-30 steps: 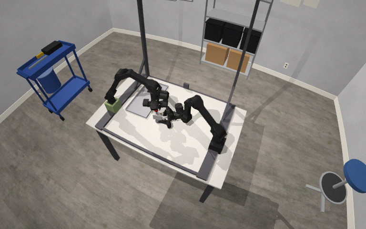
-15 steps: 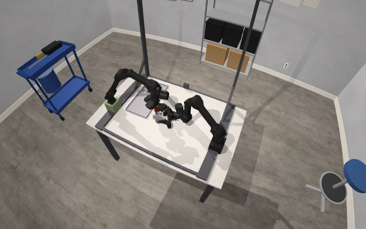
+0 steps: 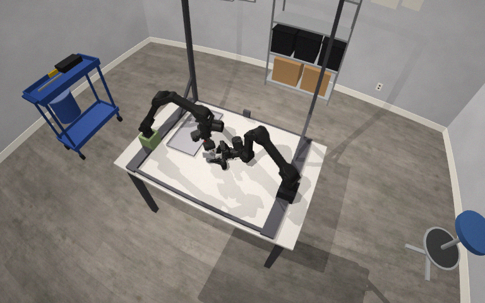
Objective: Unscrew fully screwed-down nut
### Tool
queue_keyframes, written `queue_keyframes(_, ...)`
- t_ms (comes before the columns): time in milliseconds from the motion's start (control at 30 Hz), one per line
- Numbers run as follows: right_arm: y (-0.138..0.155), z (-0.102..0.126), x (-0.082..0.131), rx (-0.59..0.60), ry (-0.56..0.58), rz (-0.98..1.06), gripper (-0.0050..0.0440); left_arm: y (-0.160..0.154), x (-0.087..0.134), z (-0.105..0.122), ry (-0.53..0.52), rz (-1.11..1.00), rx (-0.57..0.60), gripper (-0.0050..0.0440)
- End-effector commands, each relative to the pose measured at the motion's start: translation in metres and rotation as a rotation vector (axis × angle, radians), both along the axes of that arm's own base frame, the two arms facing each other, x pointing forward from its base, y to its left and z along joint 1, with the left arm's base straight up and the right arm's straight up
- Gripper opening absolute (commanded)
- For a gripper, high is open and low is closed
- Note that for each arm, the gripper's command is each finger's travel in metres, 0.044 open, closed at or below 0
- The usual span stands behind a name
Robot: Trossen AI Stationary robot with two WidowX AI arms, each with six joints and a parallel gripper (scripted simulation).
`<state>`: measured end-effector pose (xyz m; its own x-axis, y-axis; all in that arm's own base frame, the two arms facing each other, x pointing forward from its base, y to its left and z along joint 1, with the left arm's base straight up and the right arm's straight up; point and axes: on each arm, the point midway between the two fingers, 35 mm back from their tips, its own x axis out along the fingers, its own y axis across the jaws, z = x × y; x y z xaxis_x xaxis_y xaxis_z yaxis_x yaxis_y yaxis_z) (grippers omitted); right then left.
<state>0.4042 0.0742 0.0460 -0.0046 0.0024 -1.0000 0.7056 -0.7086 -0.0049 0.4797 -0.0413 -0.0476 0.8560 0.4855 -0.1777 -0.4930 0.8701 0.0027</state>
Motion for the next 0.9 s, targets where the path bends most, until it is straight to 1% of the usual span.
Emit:
queue_keyframes(0,-0.0005,0.0134,0.0038,0.0,-0.038,-0.128,0.025,-0.0007,0.0075,0.0148,-0.037,0.002,-0.01,0.0245)
queue_keyframes(333,-0.0002,0.0132,0.0041,0.004,-0.036,-0.361,0.025,-0.0007,0.0075,0.0148,-0.037,0.002,-0.01,0.0245)
queue_keyframes(867,-0.0002,0.014,0.0049,0.008,-0.038,-0.358,0.025,-0.0007,0.0075,0.0148,-0.037,0.002,-0.01,0.0245)
